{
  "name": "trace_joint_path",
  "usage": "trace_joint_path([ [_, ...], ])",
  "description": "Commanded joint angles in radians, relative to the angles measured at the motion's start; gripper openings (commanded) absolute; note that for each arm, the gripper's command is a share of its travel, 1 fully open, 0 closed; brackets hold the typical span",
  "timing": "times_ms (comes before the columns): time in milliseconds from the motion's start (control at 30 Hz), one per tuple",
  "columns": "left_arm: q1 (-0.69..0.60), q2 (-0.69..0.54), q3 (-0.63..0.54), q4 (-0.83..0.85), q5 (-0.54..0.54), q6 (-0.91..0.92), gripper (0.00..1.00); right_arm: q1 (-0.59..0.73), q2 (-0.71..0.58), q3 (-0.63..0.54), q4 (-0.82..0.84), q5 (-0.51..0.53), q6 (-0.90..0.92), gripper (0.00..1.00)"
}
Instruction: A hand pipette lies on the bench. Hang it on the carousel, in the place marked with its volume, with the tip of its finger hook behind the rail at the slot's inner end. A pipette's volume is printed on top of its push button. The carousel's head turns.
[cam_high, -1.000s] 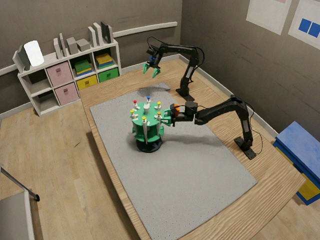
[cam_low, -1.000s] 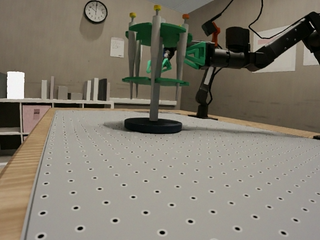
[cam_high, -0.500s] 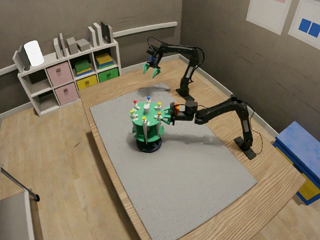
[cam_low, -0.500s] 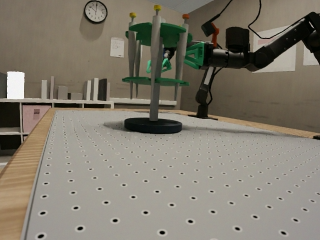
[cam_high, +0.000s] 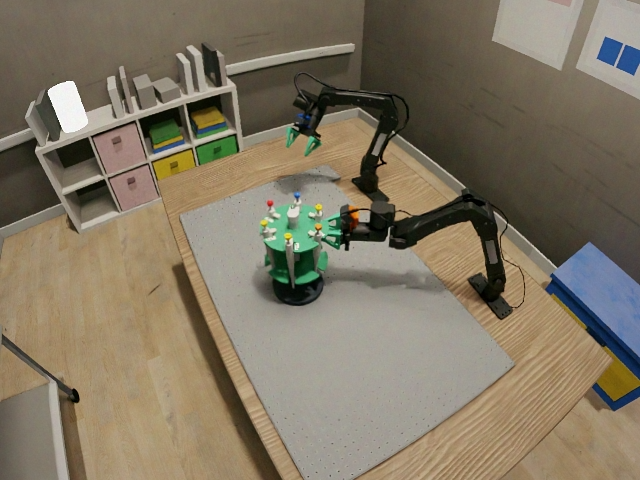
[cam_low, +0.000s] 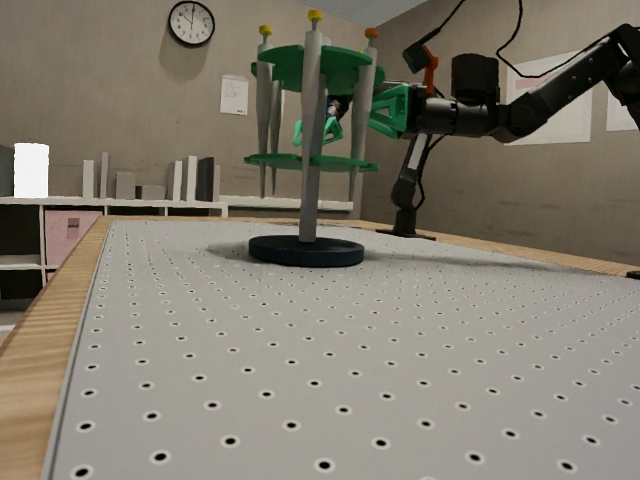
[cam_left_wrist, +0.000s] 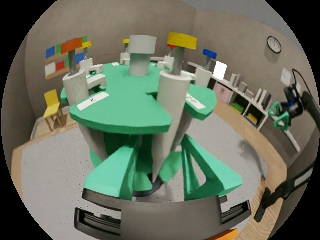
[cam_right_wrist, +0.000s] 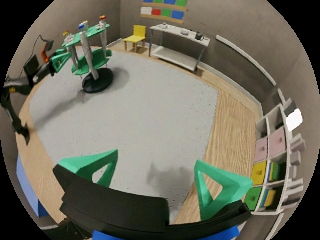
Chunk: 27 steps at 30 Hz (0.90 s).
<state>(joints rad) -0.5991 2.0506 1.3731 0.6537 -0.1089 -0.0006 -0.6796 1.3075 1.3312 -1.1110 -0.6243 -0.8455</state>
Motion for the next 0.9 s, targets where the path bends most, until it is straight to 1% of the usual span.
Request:
trace_joint_path([
  [0,0.003,-0.040,0.030,0.025,0.005,0.002,0.50,-0.011,0.010,0.010,0.009,-0.023,-0.011,1.00],
  [567,0.003,-0.040,0.030,0.025,0.005,0.002,0.50,-0.011,0.010,0.010,0.009,-0.023,-0.011,1.00],
  [600,0.003,-0.040,0.030,0.025,0.005,0.002,0.12,-0.011,0.010,0.010,0.009,-0.023,-0.011,1.00],
  [867,0.003,-0.040,0.030,0.025,-0.003,0.002,0.12,-0.011,0.010,0.010,0.009,-0.023,-0.011,1.00],
])
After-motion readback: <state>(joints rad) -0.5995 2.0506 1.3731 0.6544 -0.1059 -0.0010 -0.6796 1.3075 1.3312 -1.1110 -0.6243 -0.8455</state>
